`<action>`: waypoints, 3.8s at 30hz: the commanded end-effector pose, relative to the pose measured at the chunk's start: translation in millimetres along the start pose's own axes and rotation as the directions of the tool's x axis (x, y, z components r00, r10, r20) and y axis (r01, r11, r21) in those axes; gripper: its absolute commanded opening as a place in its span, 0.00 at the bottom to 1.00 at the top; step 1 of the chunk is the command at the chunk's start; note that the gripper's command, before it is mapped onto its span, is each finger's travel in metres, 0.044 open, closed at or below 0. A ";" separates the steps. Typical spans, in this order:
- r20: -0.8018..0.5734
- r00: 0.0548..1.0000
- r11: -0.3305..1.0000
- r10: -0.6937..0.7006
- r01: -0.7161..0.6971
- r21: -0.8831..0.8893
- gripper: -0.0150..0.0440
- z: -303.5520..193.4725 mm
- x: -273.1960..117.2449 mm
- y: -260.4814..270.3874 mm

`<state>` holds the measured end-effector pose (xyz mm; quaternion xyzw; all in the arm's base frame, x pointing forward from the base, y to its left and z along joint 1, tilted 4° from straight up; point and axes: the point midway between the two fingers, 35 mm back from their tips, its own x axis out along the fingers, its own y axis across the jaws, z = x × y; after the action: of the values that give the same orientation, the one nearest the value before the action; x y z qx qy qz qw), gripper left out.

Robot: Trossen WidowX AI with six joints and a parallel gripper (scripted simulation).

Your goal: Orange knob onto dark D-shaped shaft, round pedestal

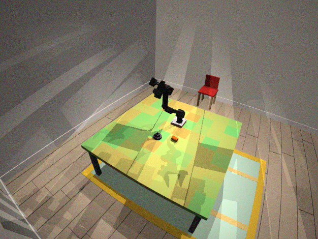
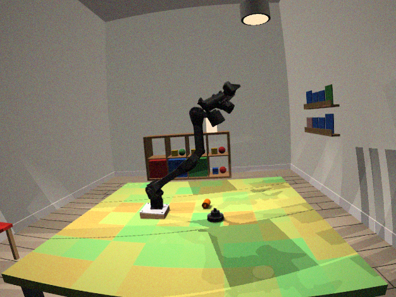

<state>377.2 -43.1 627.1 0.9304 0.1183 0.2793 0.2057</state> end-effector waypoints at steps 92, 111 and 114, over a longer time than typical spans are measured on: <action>0.828 -0.492 -0.423 -0.268 -0.712 -0.560 1.00 337.0 -305.2 -343.0; 0.828 -0.492 -0.423 -0.268 -0.712 -0.561 1.00 362.4 -317.6 -355.9; 0.828 -0.493 -0.423 -0.268 -0.712 -0.561 1.00 366.2 -319.8 -357.9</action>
<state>287.6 51.5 43.6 0.4720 -0.6003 -0.3430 -0.5470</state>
